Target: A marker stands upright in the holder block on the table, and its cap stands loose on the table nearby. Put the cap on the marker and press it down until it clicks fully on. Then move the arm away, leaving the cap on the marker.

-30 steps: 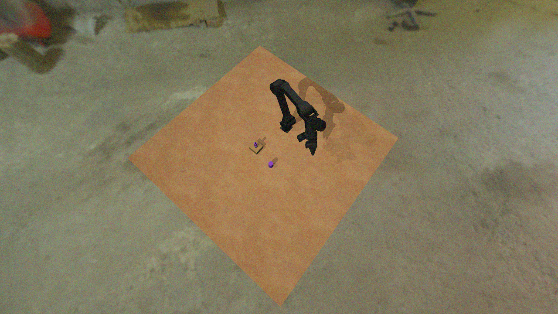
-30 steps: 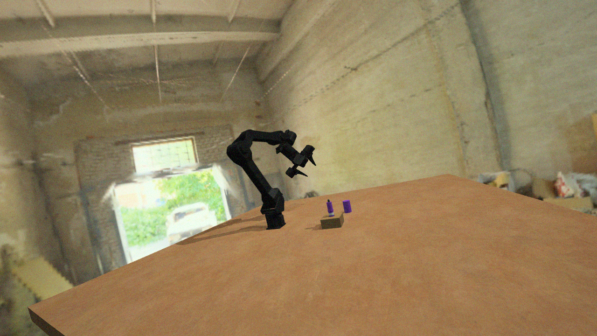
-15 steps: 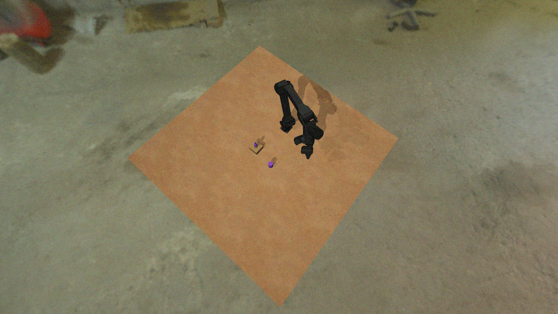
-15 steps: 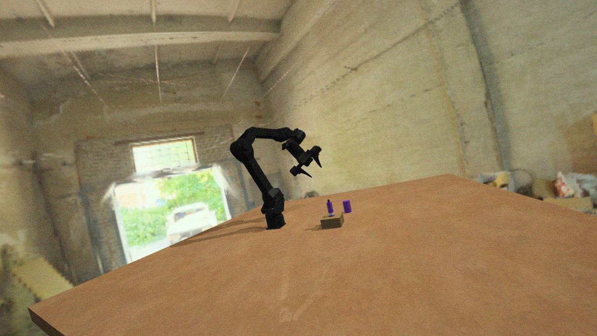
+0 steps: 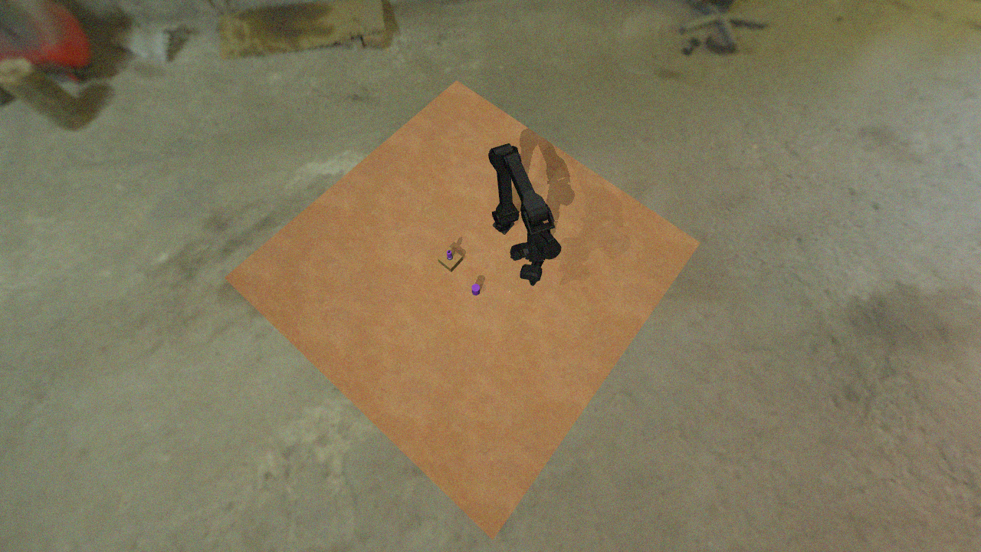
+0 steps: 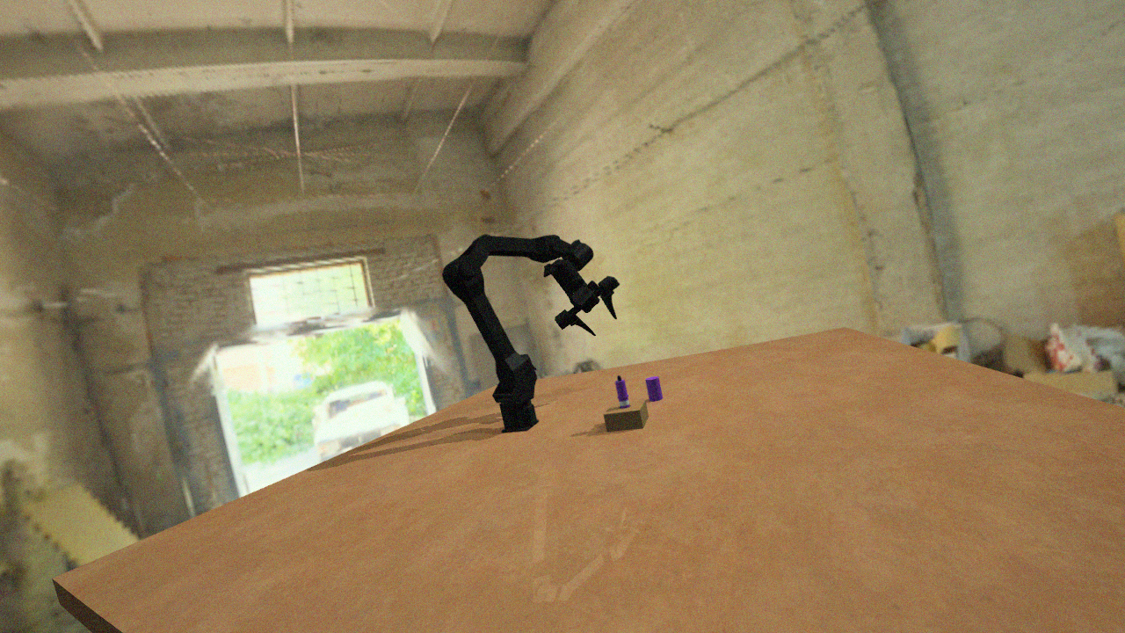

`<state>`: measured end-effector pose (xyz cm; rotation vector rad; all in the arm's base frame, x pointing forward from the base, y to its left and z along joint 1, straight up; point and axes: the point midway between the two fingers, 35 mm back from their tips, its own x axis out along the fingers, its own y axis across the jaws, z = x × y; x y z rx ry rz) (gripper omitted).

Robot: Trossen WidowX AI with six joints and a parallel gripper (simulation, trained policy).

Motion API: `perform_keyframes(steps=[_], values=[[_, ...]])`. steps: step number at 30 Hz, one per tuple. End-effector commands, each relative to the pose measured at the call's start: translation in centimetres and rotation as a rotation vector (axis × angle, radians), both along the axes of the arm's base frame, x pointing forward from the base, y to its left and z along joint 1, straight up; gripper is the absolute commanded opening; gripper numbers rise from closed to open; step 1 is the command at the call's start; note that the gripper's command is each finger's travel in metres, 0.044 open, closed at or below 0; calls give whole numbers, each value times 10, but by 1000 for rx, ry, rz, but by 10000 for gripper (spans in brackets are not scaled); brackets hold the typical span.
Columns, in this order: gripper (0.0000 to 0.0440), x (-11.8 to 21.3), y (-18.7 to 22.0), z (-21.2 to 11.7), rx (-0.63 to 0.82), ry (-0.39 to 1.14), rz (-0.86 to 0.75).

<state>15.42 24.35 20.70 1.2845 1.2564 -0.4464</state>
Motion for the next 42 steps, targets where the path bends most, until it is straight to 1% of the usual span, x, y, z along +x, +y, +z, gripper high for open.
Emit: perform_keyframes(steps=[1, 24, 42], values=[[332, 5, -2, -2, -15, 22, -12], [332, 48, -20, -15, -99, 160, -137], [331, 80, -42, -25, -150, 256, -229]])
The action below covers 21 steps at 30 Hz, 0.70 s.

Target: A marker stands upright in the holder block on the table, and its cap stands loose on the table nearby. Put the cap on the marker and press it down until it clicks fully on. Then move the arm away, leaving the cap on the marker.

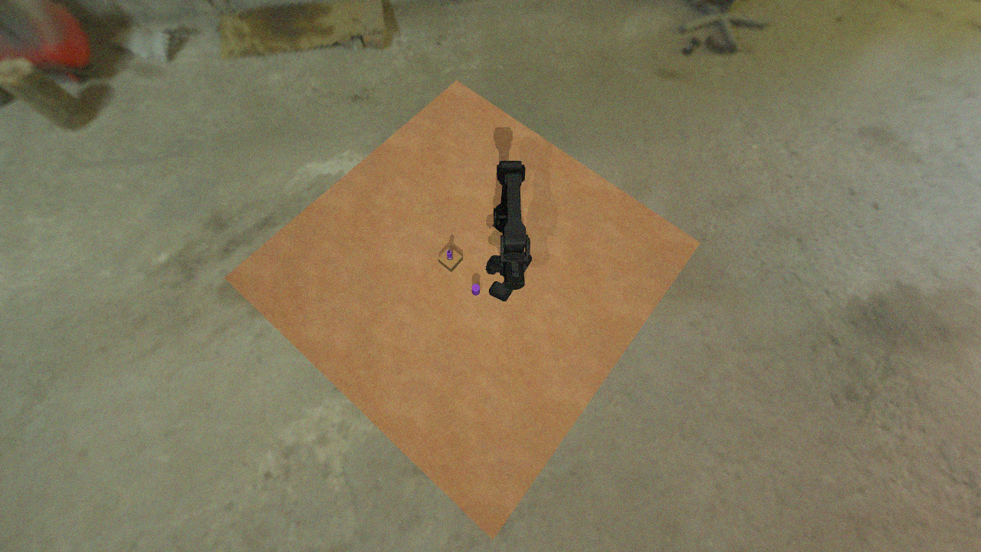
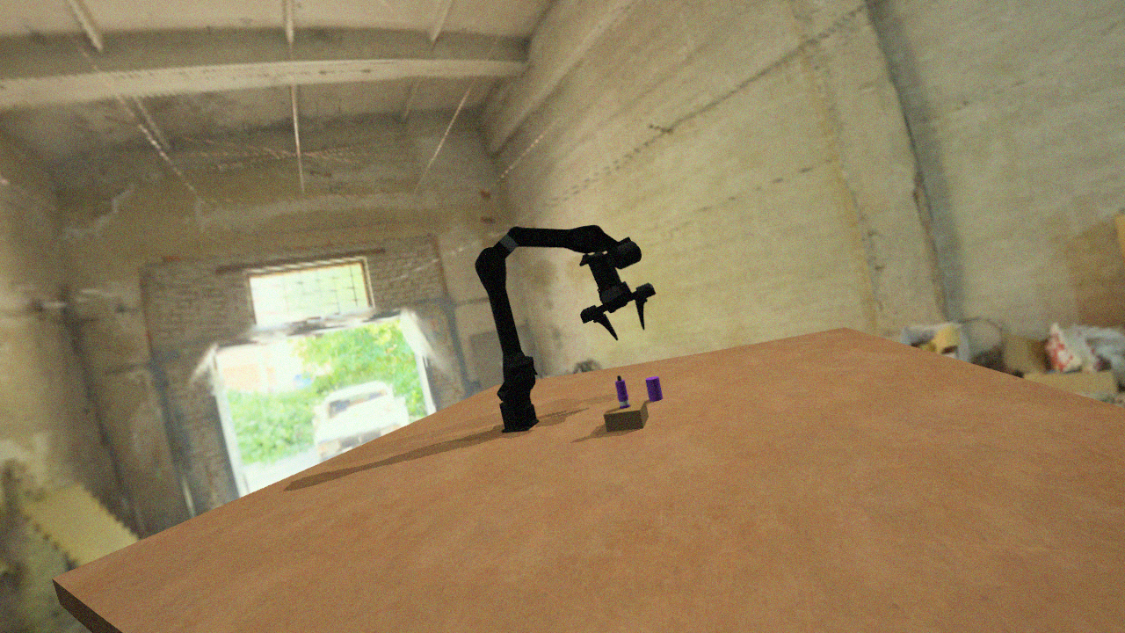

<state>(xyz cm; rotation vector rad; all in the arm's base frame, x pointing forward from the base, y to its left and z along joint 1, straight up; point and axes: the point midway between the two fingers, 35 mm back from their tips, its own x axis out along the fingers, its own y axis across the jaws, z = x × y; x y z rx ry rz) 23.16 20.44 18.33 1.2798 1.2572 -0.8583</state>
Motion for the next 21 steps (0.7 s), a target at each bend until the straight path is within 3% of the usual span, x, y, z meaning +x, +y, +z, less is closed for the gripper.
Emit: perform_keyframes(steps=[1, 21], values=[[331, 5, -4, -2, -7, 20, -11], [328, 35, -38, -18, -70, 116, -98]])
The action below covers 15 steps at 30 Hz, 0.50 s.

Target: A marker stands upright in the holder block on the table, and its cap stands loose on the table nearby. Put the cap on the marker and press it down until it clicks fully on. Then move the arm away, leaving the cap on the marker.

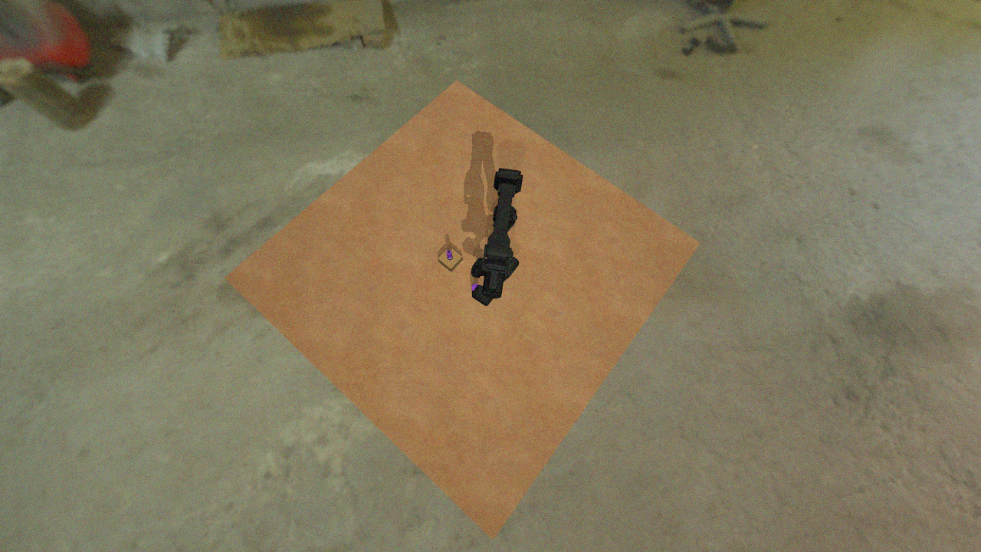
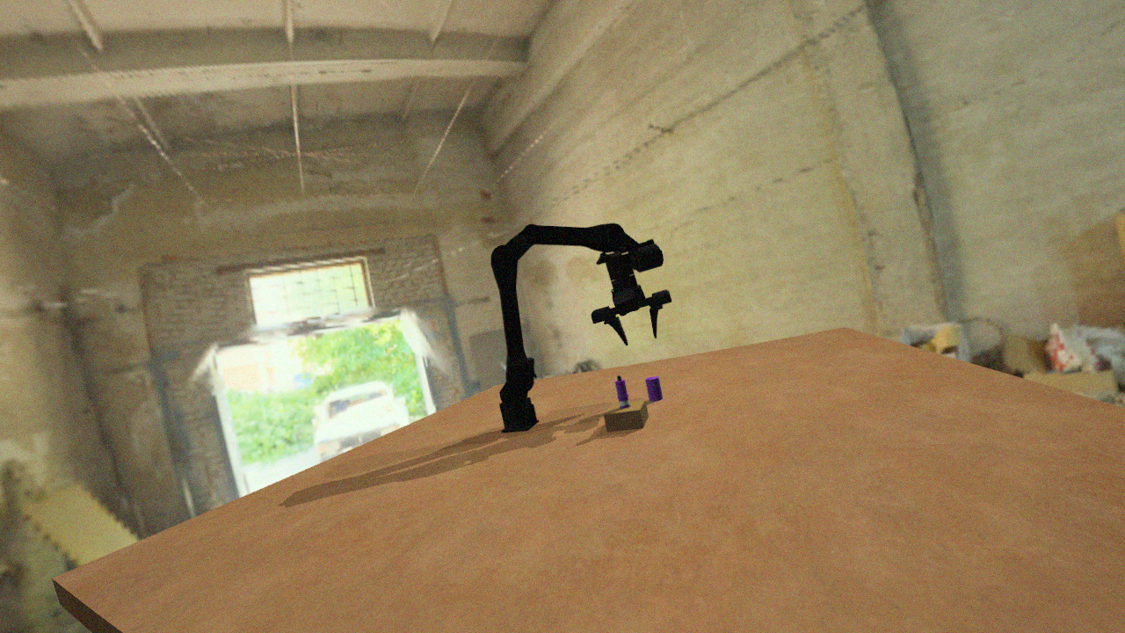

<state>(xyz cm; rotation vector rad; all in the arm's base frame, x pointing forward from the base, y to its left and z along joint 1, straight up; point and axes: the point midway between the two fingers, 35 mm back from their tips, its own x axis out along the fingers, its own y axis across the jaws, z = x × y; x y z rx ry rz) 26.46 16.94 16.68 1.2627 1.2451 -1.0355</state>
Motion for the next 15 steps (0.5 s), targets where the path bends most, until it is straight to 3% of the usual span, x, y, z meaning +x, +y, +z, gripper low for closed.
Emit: perform_keyframes(steps=[1, 15], values=[[328, 4, -5, -3, -5, 19, -9], [325, 20, -28, -17, -39, 82, -59]])
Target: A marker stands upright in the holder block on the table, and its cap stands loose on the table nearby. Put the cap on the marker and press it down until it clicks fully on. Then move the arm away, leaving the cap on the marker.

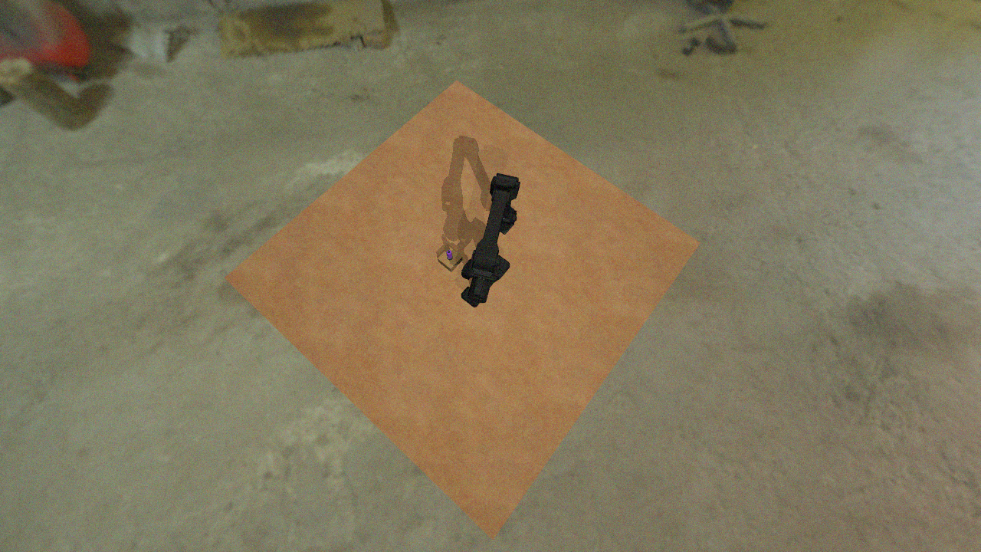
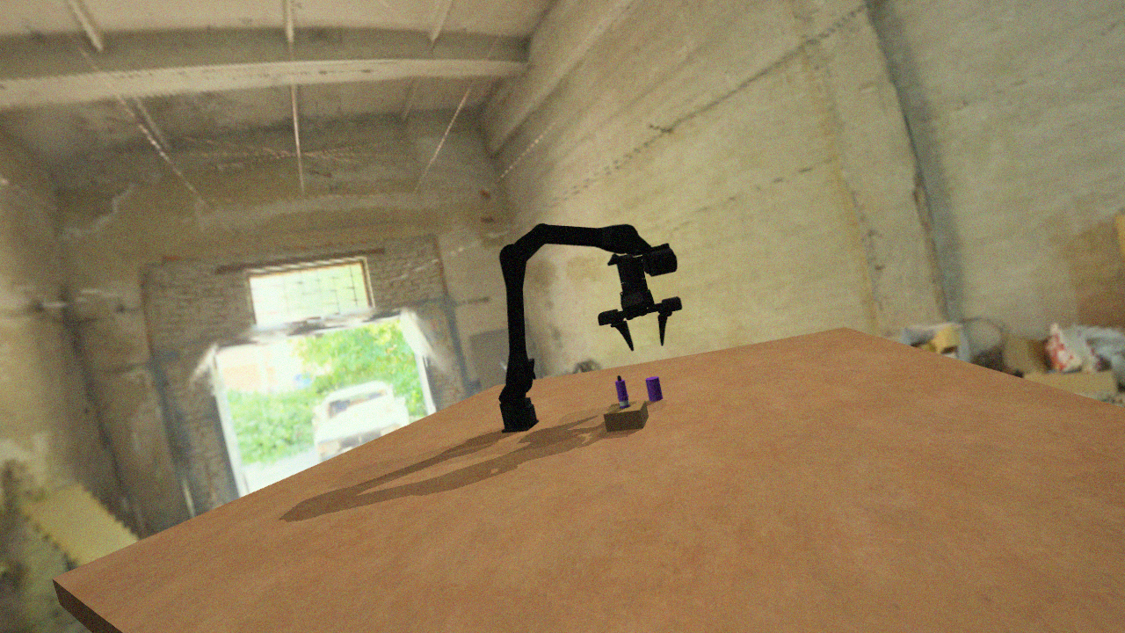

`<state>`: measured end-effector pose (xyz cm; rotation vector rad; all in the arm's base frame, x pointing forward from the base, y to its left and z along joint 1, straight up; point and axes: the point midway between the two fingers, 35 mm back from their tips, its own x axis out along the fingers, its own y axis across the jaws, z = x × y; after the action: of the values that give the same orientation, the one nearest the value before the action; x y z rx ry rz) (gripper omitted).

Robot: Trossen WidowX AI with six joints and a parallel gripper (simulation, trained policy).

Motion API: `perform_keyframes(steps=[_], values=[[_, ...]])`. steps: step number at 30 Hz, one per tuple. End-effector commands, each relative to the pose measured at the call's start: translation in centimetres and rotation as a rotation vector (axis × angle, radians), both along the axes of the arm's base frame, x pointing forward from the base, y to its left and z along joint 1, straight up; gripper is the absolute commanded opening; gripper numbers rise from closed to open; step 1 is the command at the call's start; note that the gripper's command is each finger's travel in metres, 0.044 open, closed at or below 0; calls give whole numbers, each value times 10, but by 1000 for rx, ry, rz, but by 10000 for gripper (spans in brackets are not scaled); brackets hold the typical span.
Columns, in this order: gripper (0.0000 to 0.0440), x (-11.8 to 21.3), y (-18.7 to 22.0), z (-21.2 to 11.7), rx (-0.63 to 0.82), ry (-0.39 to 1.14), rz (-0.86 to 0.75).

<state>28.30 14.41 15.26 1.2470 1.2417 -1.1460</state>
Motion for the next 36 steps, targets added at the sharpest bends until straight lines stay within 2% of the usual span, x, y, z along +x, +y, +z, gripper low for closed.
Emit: perform_keyframes(steps=[1, 18, 36], values=[[324, 3, -4, -3, -2, 18, -7], [316, 14, -26, -25, -31, 97, -50], [299, 10, -37, -54, -59, 187, -55]])
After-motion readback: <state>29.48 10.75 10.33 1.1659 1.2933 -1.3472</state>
